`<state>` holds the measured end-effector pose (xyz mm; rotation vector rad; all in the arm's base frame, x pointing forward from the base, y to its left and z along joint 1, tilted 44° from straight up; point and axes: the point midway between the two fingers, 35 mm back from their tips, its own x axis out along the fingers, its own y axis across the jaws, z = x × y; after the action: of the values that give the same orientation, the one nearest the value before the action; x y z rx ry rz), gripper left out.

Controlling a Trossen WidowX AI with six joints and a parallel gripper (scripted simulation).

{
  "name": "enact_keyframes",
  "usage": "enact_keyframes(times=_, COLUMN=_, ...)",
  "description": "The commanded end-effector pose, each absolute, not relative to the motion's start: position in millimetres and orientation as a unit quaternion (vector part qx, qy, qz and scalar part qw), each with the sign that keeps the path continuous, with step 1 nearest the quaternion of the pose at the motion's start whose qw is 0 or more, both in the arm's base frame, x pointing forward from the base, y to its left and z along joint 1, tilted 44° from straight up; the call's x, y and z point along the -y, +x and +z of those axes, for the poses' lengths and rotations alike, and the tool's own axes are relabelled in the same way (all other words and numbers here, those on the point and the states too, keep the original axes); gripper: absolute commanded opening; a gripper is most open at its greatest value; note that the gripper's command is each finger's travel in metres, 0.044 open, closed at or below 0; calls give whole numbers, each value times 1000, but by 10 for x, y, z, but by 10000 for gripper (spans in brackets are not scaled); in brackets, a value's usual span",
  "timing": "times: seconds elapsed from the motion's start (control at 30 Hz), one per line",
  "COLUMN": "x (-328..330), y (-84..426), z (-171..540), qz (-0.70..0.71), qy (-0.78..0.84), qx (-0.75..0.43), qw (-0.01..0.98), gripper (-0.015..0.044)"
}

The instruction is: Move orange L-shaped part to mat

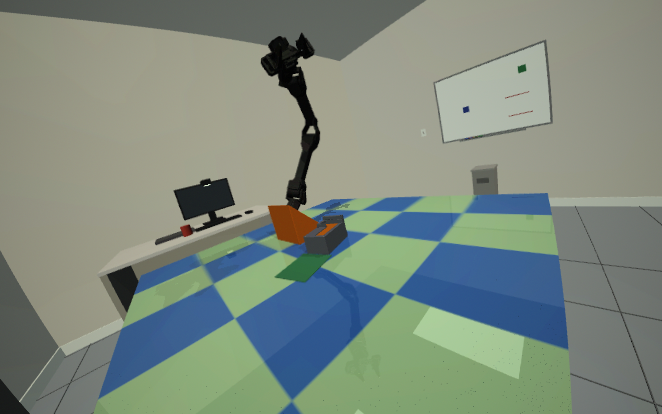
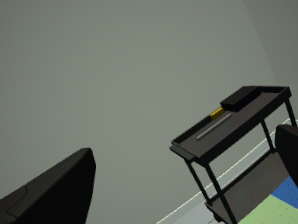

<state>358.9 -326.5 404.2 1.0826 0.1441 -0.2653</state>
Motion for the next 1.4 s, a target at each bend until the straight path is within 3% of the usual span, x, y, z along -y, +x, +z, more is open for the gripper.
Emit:
enact_keyframes(times=0.0, x=3242, y=3606, z=4005, qz=-125, qy=511, qx=-74, qw=847, gripper=374)
enact_keyframes(times=0.27, x=2356, y=3917, z=2854, qz=-58, qy=422, qx=-270, qw=864, gripper=180)
enact_keyframes(times=0.57, x=915, y=3559, z=1593, qz=132, qy=267, qx=-496, qw=816, gripper=180)
enact_keyframes(times=0.87, x=-259, y=2450, z=898, qz=385, qy=120, qx=-619, qw=674, gripper=180)
enact_keyframes(times=0.97, x=-400, y=2223, z=842, qz=428, qy=101, qx=-627, qw=643, gripper=180)
enact_keyframes(times=1.37, x=-786, y=2157, z=430, qz=427, qy=101, qx=-627, qw=644, gripper=180)
